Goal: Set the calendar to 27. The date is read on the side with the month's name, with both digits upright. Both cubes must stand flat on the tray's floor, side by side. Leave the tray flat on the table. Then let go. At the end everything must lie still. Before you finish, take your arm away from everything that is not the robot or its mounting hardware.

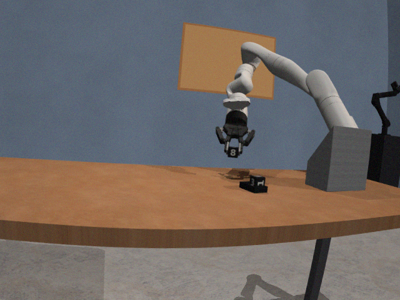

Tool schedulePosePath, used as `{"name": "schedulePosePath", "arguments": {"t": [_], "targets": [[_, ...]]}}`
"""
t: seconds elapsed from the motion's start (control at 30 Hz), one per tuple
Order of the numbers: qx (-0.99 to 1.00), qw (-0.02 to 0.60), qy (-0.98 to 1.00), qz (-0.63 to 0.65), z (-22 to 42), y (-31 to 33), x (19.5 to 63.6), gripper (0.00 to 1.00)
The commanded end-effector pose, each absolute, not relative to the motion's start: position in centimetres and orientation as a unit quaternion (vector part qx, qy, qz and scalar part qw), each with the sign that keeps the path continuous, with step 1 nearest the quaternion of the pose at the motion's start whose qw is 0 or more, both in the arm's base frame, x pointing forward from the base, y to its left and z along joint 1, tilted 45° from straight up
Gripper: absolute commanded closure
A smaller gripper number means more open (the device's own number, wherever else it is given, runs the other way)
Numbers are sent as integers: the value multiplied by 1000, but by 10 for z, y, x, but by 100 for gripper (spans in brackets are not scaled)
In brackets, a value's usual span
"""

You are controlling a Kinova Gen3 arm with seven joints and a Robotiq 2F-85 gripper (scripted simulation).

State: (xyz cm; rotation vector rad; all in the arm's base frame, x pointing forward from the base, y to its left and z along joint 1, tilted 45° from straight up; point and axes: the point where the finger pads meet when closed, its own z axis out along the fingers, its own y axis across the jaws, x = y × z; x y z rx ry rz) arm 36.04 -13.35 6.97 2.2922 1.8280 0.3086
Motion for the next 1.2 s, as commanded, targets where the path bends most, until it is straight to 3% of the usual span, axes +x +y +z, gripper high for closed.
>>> {"name": "schedulePosePath", "arguments": {"t": [0.0,1.17], "targets": [[777,96,613,104,70,-138,359,72],[777,96,613,105,63,-145,360,72]]}}
